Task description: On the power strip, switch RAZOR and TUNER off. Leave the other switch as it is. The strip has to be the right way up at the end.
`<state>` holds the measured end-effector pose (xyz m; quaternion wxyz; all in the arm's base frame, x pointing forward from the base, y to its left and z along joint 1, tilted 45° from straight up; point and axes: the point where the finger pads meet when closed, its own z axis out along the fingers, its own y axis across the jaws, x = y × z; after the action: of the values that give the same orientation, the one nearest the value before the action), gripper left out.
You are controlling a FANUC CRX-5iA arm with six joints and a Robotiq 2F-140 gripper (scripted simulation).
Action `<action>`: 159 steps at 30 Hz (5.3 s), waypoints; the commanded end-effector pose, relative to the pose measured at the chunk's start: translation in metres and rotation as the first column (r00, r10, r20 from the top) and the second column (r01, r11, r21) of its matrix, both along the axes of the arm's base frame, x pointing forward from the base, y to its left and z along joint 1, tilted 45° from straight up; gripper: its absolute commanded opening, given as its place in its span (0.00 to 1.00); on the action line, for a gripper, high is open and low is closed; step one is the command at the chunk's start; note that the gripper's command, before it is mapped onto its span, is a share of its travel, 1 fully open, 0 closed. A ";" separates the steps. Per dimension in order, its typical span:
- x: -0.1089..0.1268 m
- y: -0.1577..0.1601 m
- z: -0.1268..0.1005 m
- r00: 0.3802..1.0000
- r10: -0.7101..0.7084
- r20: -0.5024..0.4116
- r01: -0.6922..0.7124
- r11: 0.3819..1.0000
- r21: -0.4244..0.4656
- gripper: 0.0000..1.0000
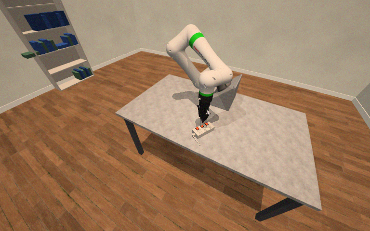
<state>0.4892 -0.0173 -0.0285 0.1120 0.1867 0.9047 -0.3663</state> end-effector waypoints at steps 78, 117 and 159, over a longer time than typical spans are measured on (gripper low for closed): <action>0.001 -0.006 -0.006 1.000 0.000 0.000 0.000 1.000 0.000 0.00; -0.002 0.021 0.021 1.000 0.000 0.000 0.000 1.000 0.000 0.00; 0.039 0.019 0.047 1.000 0.000 0.000 0.000 1.000 0.000 0.00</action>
<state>0.5279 0.0019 0.0181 0.1120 0.1867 0.9047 -0.3663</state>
